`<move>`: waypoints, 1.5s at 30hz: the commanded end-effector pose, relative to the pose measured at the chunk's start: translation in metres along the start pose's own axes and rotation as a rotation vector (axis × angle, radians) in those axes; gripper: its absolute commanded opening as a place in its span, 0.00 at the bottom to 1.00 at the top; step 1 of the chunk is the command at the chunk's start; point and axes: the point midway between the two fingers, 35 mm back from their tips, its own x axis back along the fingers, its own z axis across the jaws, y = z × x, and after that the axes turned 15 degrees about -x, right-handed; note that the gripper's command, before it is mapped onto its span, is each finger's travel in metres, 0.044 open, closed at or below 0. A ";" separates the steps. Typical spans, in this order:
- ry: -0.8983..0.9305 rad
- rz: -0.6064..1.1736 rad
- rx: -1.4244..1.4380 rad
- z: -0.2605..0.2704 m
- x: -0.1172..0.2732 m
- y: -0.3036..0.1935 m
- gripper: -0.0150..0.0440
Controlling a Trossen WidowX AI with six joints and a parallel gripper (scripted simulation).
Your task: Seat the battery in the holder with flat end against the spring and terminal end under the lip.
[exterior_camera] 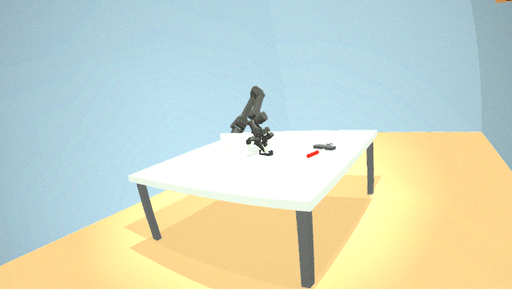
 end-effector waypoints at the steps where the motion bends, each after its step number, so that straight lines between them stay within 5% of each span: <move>1: -0.011 0.020 -0.005 -0.003 -0.001 -0.004 0.37; 45: -0.101 0.231 0.014 -0.005 -0.014 0.004 0.37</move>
